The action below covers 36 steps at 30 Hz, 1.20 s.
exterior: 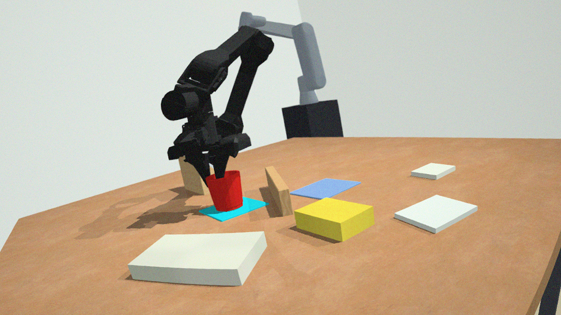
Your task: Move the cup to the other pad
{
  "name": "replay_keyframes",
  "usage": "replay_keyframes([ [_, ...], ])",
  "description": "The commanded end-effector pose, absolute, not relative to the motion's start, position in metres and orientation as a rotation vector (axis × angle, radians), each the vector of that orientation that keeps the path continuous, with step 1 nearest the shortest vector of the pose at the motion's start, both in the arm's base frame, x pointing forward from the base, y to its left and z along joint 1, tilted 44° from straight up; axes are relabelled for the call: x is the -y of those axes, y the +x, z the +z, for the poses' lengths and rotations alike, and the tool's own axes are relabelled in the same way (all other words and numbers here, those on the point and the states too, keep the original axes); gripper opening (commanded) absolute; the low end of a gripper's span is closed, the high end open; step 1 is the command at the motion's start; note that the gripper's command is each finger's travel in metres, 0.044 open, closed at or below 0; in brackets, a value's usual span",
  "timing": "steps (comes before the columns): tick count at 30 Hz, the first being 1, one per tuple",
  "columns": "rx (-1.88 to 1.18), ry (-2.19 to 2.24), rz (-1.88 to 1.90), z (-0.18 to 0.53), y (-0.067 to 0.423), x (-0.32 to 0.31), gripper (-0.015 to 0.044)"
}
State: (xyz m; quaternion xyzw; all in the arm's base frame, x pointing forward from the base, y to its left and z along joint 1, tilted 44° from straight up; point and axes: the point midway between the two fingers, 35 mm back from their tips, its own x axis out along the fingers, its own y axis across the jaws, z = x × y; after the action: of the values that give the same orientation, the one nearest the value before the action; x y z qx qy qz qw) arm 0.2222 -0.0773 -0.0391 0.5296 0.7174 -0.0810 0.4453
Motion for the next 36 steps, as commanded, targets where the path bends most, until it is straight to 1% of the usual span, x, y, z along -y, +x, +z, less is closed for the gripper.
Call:
replay_keyframes([
  [1,-1.777,1.306,-0.201,-0.036,0.223,0.082,0.0128],
  [33,-1.778,1.31,-0.202,-0.008,0.226,0.108,0.0128],
  [36,-1.777,1.316,-0.202,-0.01,0.226,0.105,0.0206],
])
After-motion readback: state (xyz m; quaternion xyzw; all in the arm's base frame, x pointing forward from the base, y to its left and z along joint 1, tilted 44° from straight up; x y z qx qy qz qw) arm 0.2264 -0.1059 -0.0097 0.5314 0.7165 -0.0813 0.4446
